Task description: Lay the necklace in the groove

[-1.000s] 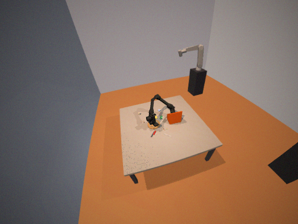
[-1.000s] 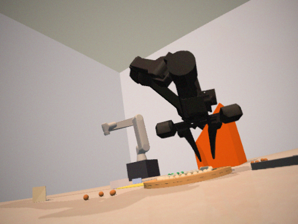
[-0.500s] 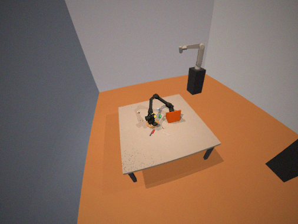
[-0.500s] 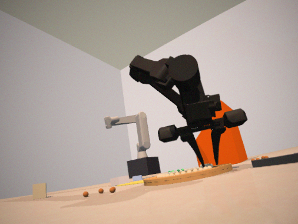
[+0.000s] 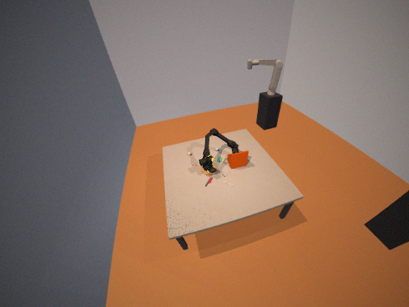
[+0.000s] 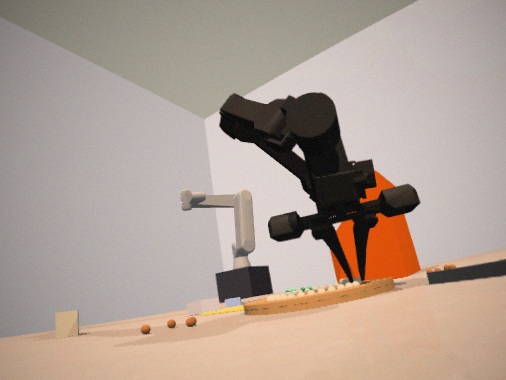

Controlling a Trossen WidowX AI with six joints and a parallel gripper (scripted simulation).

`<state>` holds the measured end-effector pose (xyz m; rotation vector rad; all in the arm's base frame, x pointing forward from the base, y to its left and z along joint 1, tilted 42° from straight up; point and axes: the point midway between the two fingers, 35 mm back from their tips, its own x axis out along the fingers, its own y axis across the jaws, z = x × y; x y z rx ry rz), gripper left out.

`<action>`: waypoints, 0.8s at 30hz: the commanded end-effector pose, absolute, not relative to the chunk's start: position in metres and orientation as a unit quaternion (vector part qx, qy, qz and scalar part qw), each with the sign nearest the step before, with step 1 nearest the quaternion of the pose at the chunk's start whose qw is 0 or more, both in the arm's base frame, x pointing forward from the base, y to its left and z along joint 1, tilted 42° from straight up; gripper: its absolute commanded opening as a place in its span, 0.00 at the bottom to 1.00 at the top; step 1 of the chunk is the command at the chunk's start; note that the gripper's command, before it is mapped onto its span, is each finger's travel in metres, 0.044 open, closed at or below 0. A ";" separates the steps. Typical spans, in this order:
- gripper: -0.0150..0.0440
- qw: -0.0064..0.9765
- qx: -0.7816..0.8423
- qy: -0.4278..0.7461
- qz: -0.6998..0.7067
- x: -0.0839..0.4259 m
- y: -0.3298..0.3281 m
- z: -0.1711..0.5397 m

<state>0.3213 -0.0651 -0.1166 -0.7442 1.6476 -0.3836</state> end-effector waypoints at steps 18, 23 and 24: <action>0.25 0.603 -0.321 0.711 -0.166 0.322 -0.065 -0.116; 0.25 0.603 -0.321 0.711 -0.166 0.322 -0.065 -0.116; 0.25 0.602 -0.322 0.711 -0.166 0.321 -0.064 -0.115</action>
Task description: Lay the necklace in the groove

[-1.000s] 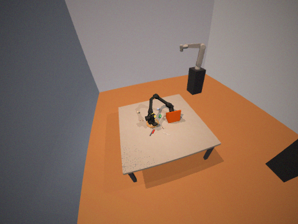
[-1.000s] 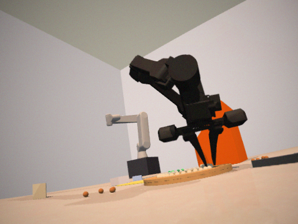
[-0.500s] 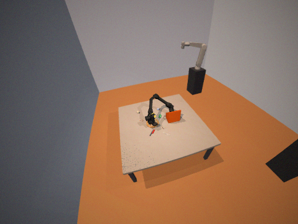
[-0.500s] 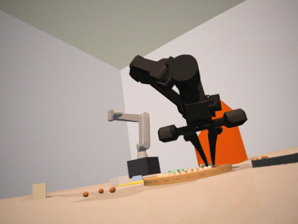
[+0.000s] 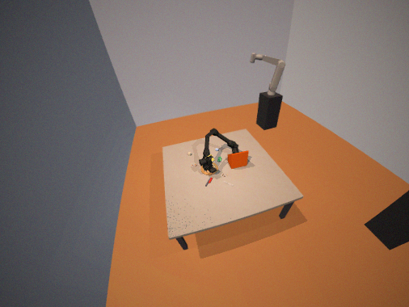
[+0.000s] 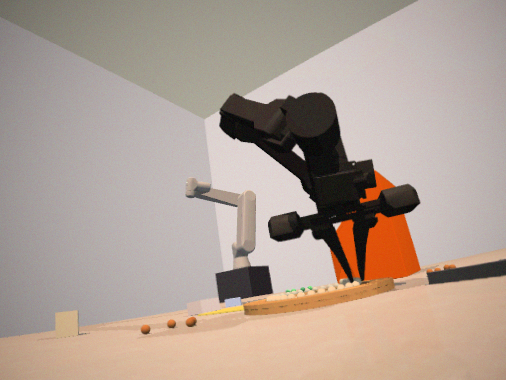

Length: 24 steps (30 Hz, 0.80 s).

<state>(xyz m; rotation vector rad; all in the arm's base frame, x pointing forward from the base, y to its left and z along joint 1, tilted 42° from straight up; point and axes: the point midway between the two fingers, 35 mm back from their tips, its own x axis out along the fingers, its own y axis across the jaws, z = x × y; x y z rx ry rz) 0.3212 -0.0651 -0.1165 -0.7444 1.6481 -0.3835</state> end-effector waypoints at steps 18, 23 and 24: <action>0.25 0.601 -0.324 0.712 -0.165 0.321 -0.060 -0.117; 0.25 0.601 -0.324 0.712 -0.165 0.321 -0.064 -0.121; 0.25 0.601 -0.324 0.712 -0.165 0.321 -0.064 -0.121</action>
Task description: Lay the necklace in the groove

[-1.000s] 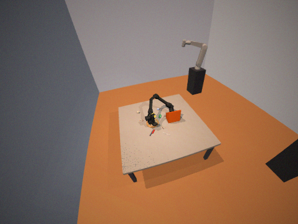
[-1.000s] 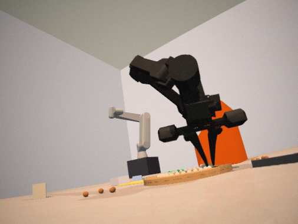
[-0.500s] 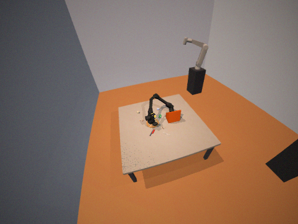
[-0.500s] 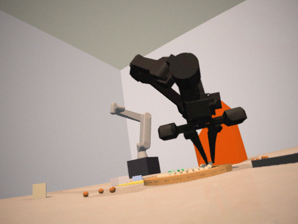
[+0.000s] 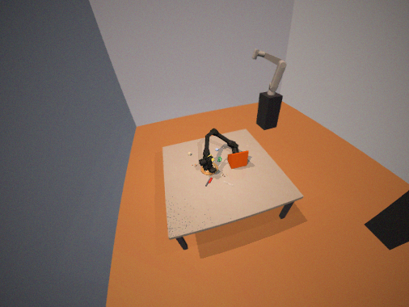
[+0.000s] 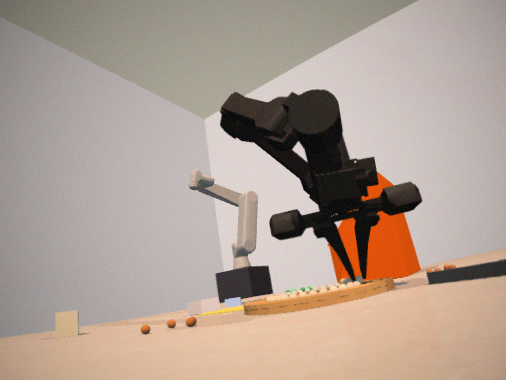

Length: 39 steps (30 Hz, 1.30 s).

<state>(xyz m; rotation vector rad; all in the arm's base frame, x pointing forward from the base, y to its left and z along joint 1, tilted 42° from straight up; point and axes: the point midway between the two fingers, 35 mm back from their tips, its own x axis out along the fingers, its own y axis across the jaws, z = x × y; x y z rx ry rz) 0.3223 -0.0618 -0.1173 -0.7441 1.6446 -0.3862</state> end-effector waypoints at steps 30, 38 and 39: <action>1.00 0.601 -0.324 0.712 -0.165 0.321 -0.058 -0.114; 0.96 0.598 -0.329 0.713 -0.159 0.321 -0.057 -0.112; 0.91 0.590 -0.344 0.717 -0.141 0.320 -0.055 -0.109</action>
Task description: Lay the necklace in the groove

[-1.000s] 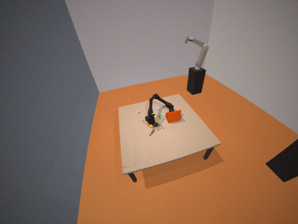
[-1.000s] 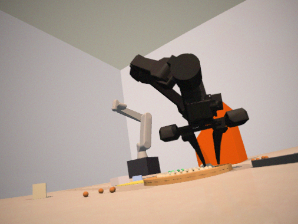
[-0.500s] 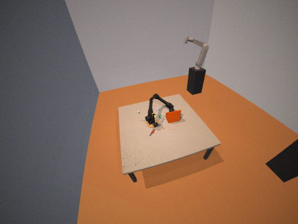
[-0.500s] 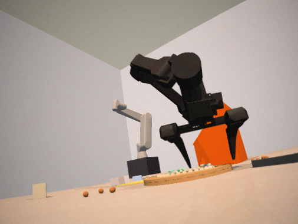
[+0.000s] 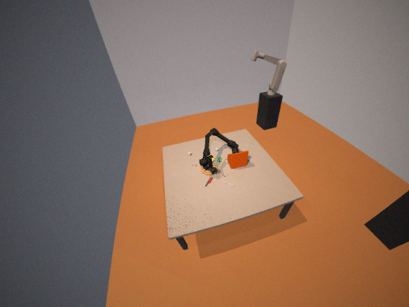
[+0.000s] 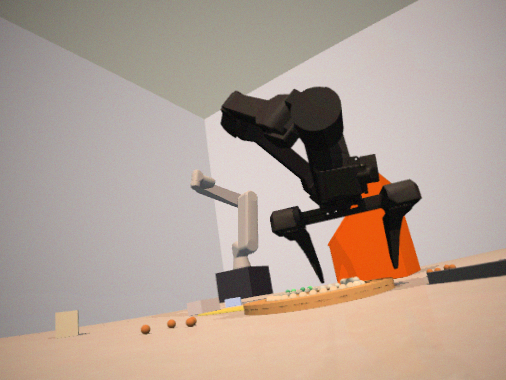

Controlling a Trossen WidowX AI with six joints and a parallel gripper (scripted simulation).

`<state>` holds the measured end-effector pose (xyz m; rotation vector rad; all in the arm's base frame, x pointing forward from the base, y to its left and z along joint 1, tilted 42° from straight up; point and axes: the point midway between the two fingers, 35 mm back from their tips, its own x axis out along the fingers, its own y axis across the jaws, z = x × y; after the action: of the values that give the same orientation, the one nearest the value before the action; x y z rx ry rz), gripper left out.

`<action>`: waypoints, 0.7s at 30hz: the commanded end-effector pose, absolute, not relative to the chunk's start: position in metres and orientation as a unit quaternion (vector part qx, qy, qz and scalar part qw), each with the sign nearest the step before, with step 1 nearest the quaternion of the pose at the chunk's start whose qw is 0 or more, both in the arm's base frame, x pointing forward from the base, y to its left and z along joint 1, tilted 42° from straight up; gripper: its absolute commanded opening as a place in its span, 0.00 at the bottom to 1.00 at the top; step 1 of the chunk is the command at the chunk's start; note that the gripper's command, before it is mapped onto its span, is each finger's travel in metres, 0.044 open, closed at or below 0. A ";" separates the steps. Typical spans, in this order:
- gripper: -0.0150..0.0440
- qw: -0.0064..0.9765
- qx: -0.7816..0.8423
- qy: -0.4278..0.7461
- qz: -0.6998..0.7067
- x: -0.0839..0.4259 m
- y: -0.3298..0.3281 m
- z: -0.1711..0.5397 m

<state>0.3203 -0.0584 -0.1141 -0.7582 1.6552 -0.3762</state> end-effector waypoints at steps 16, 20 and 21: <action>0.46 0.523 -0.439 0.731 -0.017 0.315 -0.045 -0.089; 0.46 0.522 -0.439 0.731 -0.017 0.314 -0.053 -0.098; 0.46 0.522 -0.439 0.731 -0.017 0.314 -0.053 -0.098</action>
<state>0.3168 -0.0477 -0.0913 -1.0443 1.7400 -0.0487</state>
